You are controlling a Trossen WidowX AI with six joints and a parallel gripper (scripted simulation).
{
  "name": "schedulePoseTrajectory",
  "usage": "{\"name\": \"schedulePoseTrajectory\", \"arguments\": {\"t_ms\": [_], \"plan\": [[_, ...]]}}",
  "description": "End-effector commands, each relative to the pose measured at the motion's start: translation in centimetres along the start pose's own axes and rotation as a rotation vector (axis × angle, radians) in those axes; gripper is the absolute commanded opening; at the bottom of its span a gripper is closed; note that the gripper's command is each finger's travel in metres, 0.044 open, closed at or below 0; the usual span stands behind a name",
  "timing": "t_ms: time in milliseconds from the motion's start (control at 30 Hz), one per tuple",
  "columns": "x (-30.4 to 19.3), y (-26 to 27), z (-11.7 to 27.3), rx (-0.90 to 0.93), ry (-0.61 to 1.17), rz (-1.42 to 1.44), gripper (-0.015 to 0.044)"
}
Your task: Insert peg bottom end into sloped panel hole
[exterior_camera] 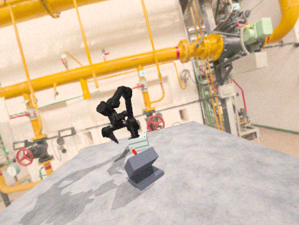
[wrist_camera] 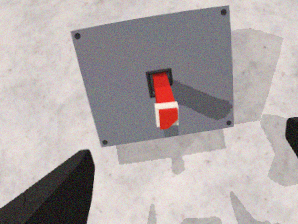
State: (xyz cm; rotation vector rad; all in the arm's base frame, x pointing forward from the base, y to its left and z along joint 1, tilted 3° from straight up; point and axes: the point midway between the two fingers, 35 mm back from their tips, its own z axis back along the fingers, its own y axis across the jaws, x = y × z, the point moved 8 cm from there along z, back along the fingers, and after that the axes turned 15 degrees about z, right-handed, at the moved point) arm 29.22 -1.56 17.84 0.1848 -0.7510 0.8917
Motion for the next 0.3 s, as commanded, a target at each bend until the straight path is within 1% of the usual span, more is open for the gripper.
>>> {"name": "schedulePoseTrajectory", "arguments": {"t_ms": [0,267], "plan": [[0.06,0.01,0.72,-0.002,-0.004,0.007,0.044],[0.02,0.03,1.59,-0.002,-0.004,0.007,0.044]]}}
